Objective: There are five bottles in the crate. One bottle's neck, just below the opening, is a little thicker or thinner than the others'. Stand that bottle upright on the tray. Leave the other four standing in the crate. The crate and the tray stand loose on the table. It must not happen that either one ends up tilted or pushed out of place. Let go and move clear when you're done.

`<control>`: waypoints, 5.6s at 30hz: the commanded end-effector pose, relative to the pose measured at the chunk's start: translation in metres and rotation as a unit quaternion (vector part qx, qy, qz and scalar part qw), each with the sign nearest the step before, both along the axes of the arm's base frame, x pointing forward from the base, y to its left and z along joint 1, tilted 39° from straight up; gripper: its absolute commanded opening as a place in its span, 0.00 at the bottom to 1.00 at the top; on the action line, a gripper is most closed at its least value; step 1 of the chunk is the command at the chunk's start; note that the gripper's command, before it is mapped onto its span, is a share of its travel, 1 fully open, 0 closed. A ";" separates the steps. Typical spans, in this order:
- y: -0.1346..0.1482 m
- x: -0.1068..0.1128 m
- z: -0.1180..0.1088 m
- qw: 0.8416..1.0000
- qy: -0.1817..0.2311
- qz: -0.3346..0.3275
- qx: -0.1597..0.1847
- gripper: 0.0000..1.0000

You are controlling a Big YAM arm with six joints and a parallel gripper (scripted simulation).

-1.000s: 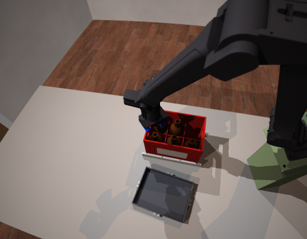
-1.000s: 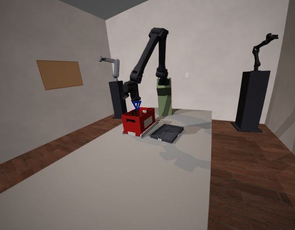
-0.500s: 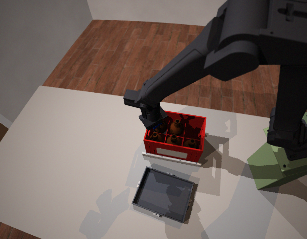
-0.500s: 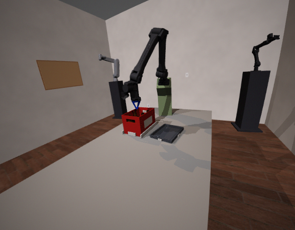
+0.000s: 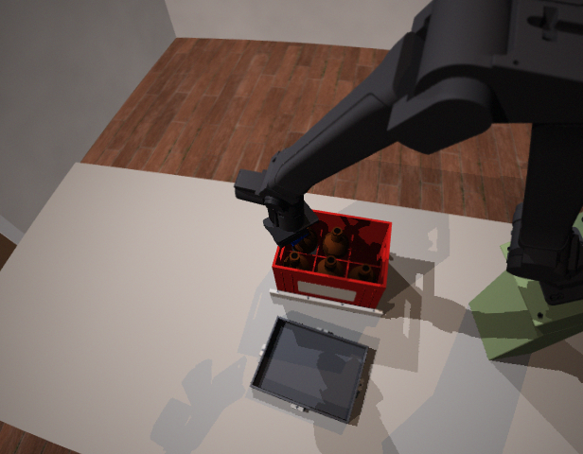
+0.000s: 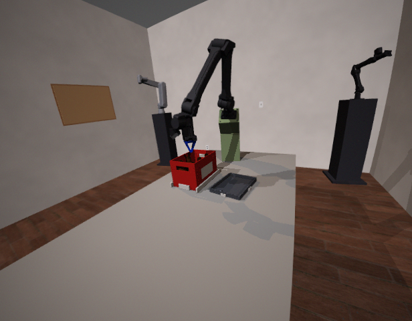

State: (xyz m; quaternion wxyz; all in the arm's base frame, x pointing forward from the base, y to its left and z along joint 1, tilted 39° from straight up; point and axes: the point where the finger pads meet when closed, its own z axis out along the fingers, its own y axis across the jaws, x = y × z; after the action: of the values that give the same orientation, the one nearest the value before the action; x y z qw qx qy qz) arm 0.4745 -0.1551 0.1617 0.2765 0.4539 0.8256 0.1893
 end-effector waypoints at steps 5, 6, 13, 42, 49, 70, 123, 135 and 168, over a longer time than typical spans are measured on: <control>-0.003 -0.004 0.001 1.000 -0.002 0.002 -0.004 0.00; -0.003 -0.004 0.001 1.000 -0.002 0.002 -0.004 0.00; -0.037 -0.062 -0.062 1.000 0.006 -0.001 -0.002 0.00; -0.048 -0.151 -0.124 1.000 -0.001 0.002 -0.003 0.61; -0.048 -0.151 -0.124 1.000 -0.001 0.002 -0.003 0.61; -0.046 -0.146 -0.127 1.000 -0.002 0.005 -0.003 0.61; -0.046 -0.117 -0.159 1.000 -0.002 -0.001 0.000 0.61; -0.046 -0.117 -0.159 1.000 -0.002 0.000 0.000 0.61; -0.045 -0.118 -0.160 1.000 0.002 0.000 0.003 0.61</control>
State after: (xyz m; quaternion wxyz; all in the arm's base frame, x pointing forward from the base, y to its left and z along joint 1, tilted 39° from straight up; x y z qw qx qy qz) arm 0.3494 -0.1976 0.0012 0.2743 0.4533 0.8267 0.1894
